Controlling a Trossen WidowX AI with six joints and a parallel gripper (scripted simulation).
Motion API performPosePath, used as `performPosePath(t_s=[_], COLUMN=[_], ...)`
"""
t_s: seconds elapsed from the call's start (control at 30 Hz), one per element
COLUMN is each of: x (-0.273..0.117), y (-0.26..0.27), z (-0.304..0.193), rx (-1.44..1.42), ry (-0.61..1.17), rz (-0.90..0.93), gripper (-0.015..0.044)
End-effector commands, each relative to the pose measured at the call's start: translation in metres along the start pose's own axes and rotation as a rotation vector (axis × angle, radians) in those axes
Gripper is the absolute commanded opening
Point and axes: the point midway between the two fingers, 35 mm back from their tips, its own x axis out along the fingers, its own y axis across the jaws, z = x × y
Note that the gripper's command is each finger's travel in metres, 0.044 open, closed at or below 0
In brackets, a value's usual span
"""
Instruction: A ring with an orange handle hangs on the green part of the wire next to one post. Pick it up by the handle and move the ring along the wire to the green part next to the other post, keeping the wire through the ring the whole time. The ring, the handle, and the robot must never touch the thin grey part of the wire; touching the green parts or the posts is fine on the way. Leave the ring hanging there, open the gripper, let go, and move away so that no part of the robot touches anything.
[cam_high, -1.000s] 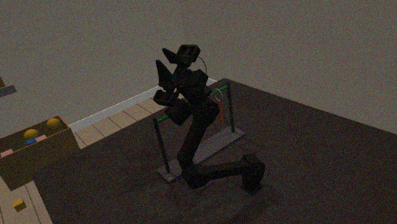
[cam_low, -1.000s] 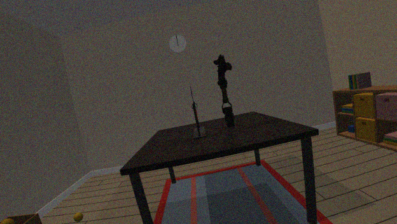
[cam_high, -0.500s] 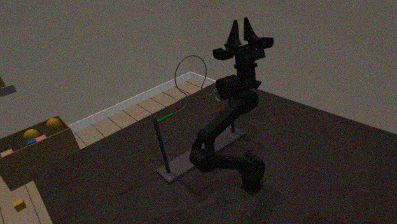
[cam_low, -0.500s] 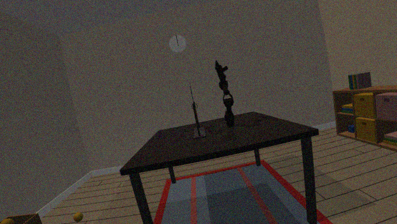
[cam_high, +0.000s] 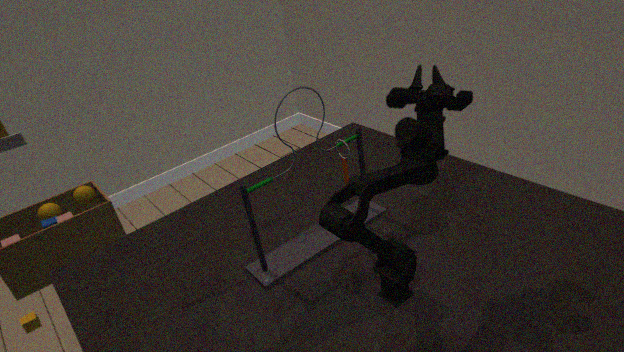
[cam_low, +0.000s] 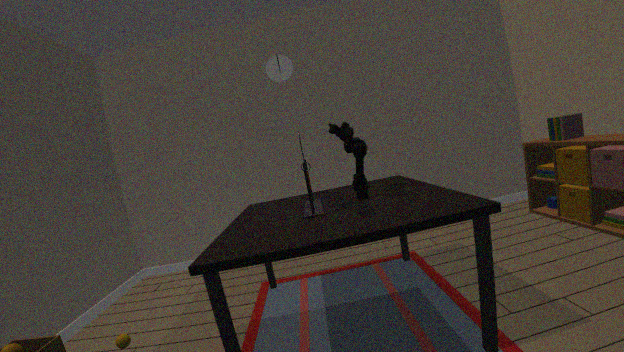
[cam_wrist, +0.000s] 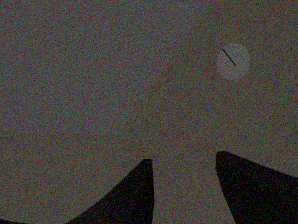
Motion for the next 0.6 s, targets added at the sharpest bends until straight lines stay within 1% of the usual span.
performPosePath(t_s=[0.0, 0.13, 0.27, 0.43, 0.57], x=[-0.015, -0.040, -0.074, -0.126, -0.173], y=[-0.026, -0.042, -0.046, -0.036, -0.019], z=[-0.060, -0.123, -0.181, -0.242, -0.278], rx=[-0.048, -0.092, -0.117, -0.121, -0.101], ry=[0.180, 0.370, 0.548, 0.739, 0.857], rz=[-0.017, 0.004, 0.066, 0.190, 0.317], gripper=[0.0160, 0.0160, 0.0160, 0.0160, 0.0160])
